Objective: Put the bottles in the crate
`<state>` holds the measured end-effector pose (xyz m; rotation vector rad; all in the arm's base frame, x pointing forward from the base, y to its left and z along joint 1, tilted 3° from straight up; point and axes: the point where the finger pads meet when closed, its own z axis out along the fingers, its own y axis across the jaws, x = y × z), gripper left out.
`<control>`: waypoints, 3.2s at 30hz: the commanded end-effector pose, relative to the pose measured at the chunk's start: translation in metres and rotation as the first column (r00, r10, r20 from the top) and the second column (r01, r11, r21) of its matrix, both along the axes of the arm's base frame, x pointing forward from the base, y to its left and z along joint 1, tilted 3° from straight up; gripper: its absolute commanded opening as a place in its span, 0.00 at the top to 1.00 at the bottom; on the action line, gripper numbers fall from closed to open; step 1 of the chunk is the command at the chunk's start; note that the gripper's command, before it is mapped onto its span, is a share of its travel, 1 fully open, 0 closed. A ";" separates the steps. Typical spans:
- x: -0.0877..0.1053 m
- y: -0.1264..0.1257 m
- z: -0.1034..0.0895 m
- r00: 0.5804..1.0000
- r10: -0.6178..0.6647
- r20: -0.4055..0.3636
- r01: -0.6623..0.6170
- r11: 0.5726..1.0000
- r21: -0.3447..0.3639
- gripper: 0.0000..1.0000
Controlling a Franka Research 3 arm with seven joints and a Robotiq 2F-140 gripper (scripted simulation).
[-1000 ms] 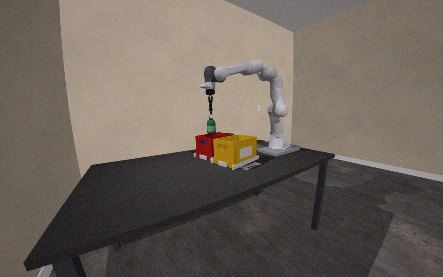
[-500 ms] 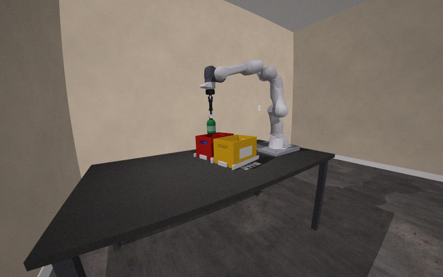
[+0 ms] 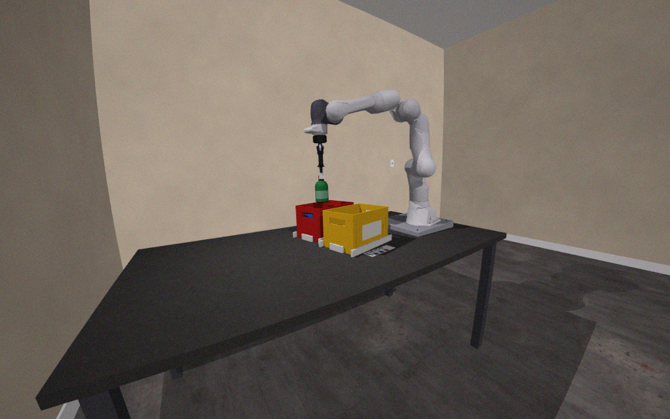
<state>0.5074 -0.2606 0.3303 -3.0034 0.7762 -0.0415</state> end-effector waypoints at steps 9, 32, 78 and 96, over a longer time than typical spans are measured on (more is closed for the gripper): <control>-0.006 0.016 0.006 1.000 -0.006 0.013 0.006 1.000 -0.009 1.00; -0.028 0.052 0.006 1.000 -0.006 0.013 0.006 1.000 -0.009 1.00; -0.069 0.121 0.005 1.000 -0.006 0.013 0.006 1.000 -0.009 1.00; -0.085 0.148 0.005 1.000 -0.006 0.013 0.006 1.000 -0.009 1.00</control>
